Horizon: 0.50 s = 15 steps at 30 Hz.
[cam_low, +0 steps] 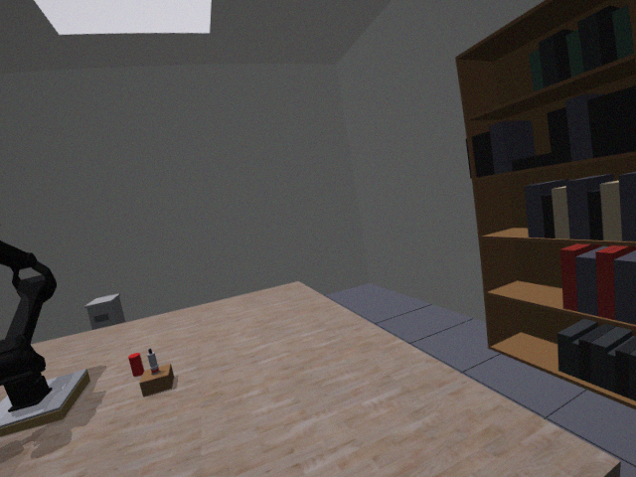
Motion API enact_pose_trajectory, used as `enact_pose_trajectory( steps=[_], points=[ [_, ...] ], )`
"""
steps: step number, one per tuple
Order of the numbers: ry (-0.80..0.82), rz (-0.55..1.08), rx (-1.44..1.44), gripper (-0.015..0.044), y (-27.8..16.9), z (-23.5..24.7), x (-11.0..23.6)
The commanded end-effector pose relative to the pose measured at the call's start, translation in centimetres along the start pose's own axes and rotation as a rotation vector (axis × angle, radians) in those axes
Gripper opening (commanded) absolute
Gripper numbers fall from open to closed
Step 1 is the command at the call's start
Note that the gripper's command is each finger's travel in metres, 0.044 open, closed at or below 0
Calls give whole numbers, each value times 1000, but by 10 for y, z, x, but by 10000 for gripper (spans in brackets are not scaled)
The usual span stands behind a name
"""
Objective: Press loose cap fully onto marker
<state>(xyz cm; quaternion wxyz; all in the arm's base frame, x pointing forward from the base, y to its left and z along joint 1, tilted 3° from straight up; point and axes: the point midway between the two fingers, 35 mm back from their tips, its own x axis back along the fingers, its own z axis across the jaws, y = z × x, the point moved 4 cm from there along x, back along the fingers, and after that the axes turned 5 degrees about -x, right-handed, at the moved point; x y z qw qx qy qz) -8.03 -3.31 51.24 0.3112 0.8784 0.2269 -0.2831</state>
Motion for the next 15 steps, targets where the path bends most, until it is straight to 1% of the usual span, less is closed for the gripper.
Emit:
enact_pose_trajectory(
  steps=[1,3,6,10,15],
  points=[
    [4,-8,-4,374,2,1,0],
    [39,-74,-41,321,16,10,-1],
    [127,-221,-126,243,50,28,3],
    [262,-414,-242,241,95,50,20],
    [479,-652,-377,241,149,74,59]
  ],
)
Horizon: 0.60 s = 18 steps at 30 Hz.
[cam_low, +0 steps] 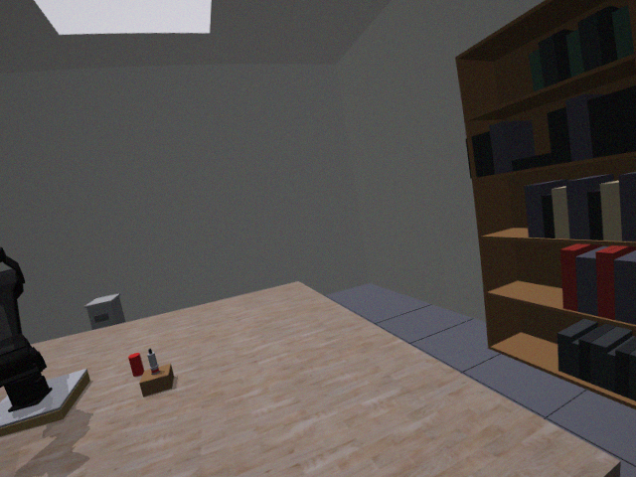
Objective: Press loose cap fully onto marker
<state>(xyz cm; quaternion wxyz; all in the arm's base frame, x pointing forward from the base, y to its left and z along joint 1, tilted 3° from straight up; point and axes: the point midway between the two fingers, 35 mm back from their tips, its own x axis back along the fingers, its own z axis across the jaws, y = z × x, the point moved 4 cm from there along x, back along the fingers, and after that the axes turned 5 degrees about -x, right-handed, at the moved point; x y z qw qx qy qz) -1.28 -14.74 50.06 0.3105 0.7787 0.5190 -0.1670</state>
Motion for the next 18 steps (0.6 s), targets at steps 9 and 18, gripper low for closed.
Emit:
enact_pose_trajectory(
  steps=[9,18],
  points=[
    [615,-495,-339,241,130,102,55],
    [1182,-692,-451,241,190,147,163]
  ],
)
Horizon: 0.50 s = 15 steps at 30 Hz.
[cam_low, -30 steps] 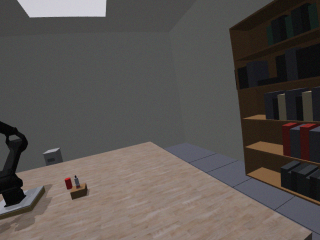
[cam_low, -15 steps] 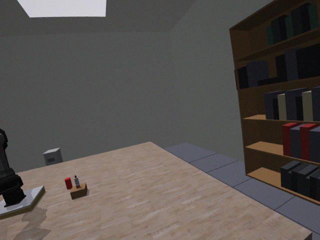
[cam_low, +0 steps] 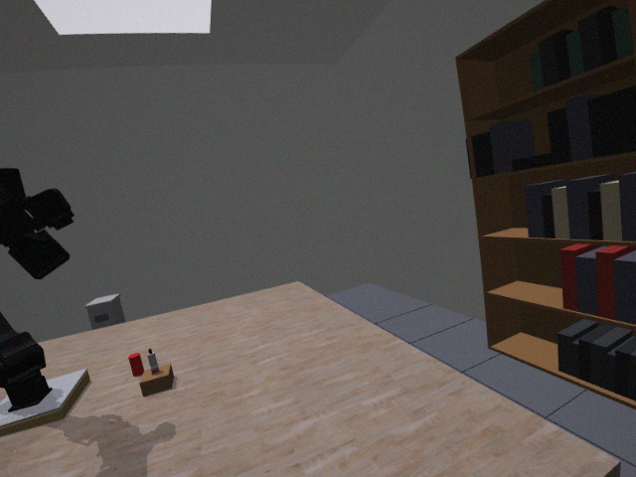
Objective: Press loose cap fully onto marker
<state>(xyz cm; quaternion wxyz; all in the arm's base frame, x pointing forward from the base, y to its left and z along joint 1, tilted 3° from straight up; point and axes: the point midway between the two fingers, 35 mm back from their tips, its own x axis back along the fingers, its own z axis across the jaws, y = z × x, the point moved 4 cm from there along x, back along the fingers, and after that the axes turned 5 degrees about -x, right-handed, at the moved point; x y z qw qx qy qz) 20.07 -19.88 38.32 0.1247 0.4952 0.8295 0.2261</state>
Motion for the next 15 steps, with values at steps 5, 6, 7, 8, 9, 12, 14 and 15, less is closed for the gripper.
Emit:
enact_pose_trajectory(
  steps=[5,6,7,8,9,12,14,15],
  points=[
    [519,-33,-158,241,42,112,16],
    [579,-22,-170,241,45,125,21],
    [638,-9,-181,241,48,137,27],
    [698,9,-190,241,51,150,34],
    [758,30,-198,241,53,162,42],
    [925,113,-210,241,57,196,68],
    [1025,183,-207,241,57,216,88],
    [1071,223,-202,241,56,224,99]
  ],
)
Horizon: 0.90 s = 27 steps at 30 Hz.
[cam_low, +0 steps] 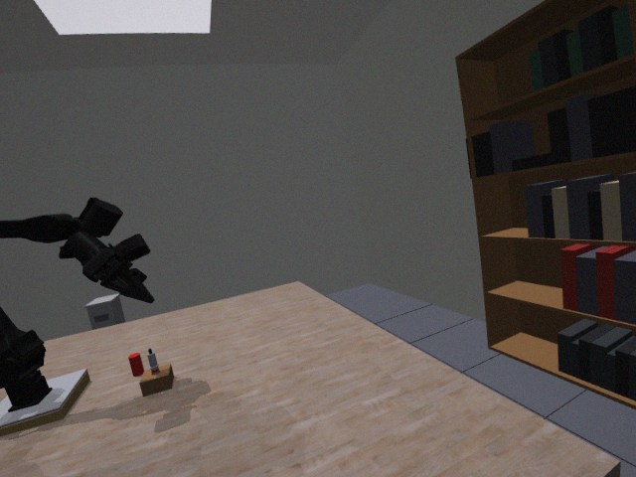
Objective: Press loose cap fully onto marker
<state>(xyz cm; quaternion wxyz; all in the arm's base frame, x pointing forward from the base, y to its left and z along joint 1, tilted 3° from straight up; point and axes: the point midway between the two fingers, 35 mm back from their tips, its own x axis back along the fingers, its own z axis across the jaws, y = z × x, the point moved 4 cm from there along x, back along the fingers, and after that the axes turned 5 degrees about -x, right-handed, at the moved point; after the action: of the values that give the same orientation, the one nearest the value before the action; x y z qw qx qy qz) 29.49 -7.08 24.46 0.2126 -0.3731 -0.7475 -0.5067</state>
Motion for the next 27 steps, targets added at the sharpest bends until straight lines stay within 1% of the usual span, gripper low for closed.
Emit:
enact_pose_trajectory(
  steps=[1,6,9,11,19,21,24,27],
  points=[
    [194,164,-54,241,-13,58,-4],
    [340,439,-103,241,-41,121,7],
    [366,630,-122,241,-61,151,21],
    [361,711,-127,241,-70,162,29],
    [360,722,-127,241,-74,166,33],
    [360,722,-127,241,-79,169,28],
    [359,722,-127,241,-95,179,11],
    [359,722,-127,241,-96,179,9]
  ],
)
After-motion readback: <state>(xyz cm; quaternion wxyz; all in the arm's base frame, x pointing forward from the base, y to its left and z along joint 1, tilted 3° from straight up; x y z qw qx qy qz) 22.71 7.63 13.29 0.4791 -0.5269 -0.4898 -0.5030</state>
